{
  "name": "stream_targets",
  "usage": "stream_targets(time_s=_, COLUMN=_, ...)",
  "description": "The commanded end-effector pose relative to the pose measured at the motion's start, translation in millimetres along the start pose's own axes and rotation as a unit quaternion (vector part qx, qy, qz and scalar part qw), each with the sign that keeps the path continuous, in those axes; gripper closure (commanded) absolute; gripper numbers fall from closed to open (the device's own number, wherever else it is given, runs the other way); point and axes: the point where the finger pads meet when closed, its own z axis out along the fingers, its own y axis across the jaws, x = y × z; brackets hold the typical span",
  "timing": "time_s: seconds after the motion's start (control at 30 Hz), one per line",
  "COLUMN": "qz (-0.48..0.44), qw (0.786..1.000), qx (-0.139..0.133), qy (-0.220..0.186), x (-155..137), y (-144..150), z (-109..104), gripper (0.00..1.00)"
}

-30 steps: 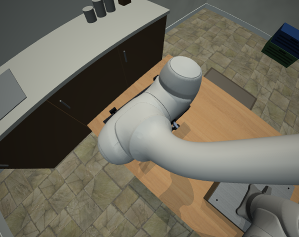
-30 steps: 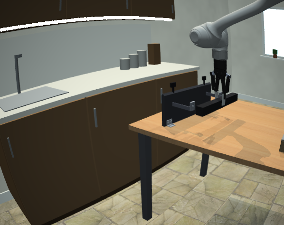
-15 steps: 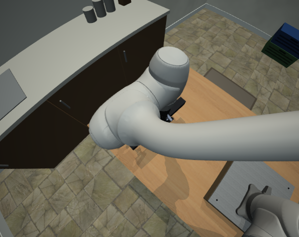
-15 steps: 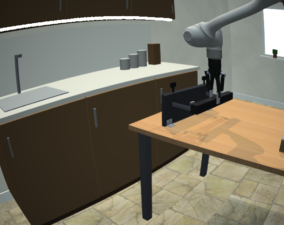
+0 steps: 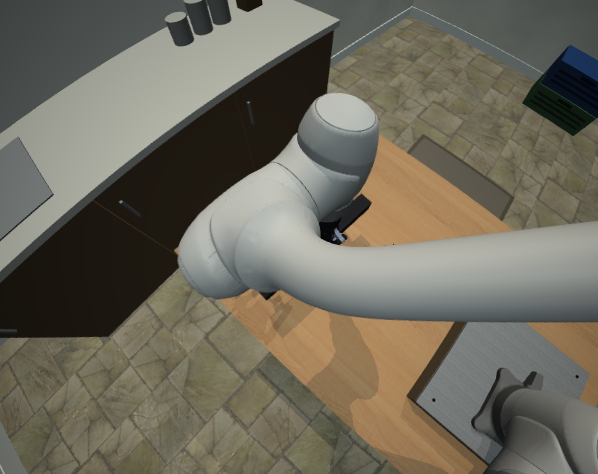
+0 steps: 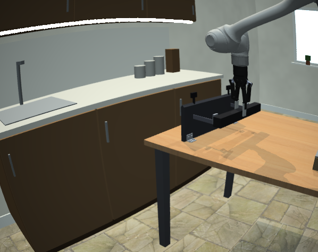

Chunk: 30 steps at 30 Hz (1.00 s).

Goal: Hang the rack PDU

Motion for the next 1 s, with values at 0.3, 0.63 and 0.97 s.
stream_targets(time_s=0.3, qz=0.000, qw=1.000, qx=0.000, qy=0.000, x=0.0, y=0.0, z=-0.1, gripper=1.00)
stream_targets(time_s=0.63, qz=0.000, qw=1.000, qx=0.000, qy=0.000, x=0.0, y=-0.1, z=-0.1, gripper=1.00)
stream_targets(time_s=0.97, qz=0.000, qw=1.000, qx=0.000, qy=0.000, x=0.0, y=-2.9, z=-0.1, gripper=1.00)
